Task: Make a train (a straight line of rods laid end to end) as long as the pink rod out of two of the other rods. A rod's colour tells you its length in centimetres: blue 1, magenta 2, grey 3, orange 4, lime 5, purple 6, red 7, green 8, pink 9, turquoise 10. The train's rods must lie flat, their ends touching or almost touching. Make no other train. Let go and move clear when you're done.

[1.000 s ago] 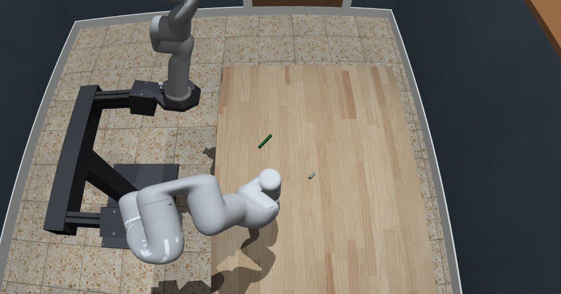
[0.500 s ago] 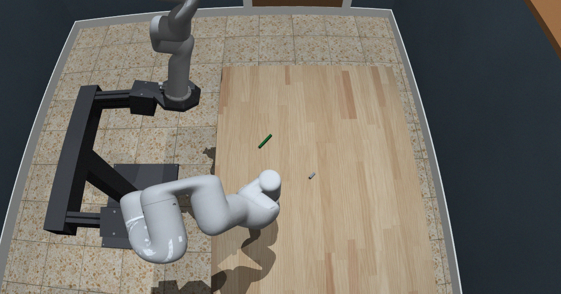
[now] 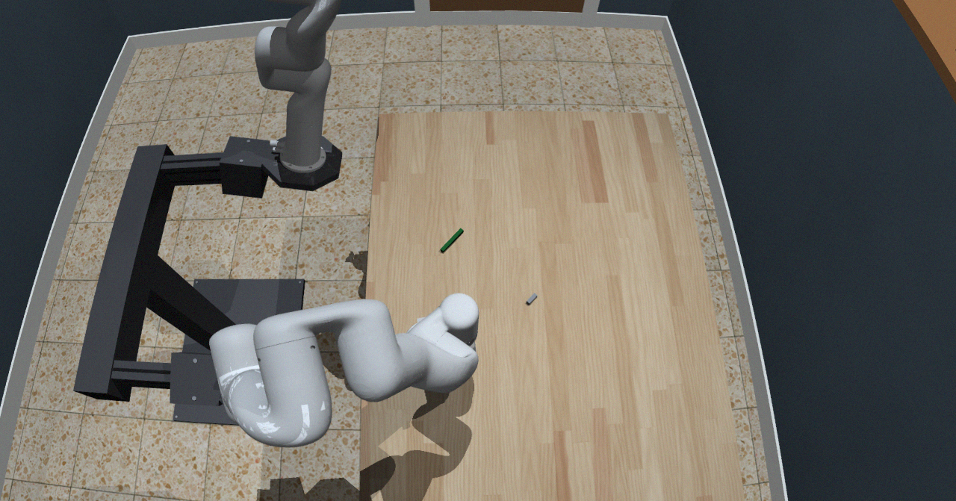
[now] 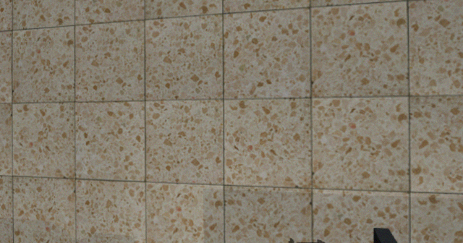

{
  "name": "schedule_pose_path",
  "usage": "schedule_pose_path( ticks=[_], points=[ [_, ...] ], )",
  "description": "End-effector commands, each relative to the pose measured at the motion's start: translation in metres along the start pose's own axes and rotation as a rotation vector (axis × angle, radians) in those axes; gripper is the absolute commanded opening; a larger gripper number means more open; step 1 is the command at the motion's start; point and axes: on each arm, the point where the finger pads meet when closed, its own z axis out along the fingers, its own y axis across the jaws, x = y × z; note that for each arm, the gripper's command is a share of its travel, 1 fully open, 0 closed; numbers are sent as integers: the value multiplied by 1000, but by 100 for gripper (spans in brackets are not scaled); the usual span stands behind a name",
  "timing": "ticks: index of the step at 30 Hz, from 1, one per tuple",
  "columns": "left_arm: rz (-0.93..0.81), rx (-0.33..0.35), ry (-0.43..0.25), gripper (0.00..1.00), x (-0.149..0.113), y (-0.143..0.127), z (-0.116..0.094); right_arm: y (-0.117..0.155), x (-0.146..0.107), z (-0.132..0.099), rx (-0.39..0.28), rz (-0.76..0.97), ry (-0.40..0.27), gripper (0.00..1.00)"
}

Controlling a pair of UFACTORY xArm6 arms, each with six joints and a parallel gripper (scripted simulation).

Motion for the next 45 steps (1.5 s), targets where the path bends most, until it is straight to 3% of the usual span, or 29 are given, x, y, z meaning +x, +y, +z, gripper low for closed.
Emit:
schedule_pose_path(
  ticks=[1,14,45],
  points=[
    [0,0,4,100,1,0,-2,0,-2,3,0,1,-4,26],
    [0,0,4,100,1,0,-2,0,-2,18,0,1,-4,26],
    [0,0,4,100,1,0,-2,0,-2,21,0,1,-4,26]
  ],
)
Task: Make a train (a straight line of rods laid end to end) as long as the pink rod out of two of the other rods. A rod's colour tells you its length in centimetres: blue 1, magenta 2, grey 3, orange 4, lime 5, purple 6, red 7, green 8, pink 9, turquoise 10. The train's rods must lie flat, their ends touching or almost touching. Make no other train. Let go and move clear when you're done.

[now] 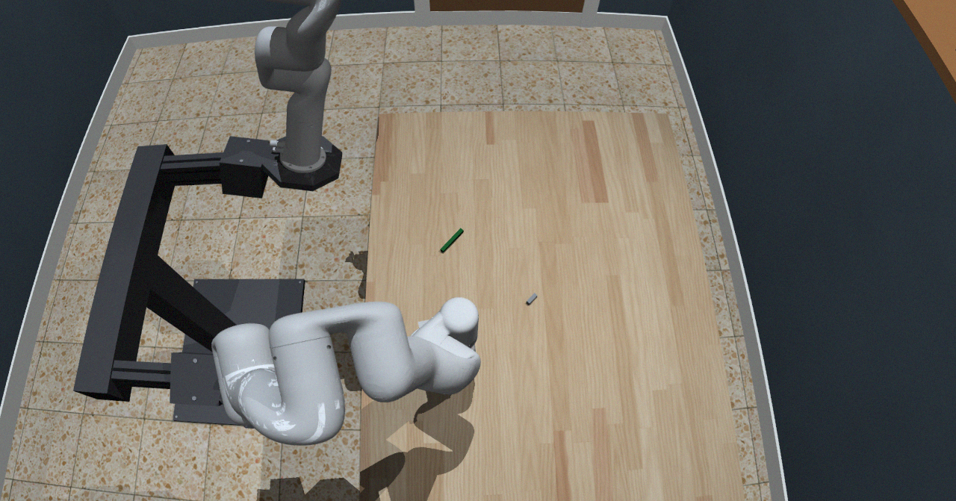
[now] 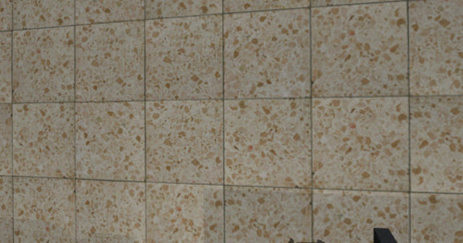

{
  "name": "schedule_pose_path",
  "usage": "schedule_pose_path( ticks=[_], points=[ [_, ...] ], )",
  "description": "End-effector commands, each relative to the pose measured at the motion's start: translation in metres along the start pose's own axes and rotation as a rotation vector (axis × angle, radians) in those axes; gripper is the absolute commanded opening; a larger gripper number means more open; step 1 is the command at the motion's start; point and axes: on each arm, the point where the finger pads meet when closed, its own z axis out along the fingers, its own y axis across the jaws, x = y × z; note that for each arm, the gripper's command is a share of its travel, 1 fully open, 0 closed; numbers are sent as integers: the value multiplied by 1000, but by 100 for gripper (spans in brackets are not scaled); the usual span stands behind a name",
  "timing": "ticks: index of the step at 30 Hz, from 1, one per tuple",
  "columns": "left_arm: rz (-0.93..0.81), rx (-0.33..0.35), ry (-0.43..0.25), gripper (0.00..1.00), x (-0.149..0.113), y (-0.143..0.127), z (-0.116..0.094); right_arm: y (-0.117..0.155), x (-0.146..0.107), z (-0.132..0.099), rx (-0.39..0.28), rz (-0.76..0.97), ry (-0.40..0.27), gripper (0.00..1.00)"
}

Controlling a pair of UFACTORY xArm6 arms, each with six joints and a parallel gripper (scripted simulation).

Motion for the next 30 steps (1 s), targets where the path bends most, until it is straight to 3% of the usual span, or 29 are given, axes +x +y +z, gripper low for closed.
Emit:
schedule_pose_path(
  ticks=[1,30],
  points=[
    [0,0,4,100,1,0,-2,0,-1,0,0,0,-3,26],
    [0,0,4,100,1,0,-2,0,-1,11,0,0,-3,26]
  ],
)
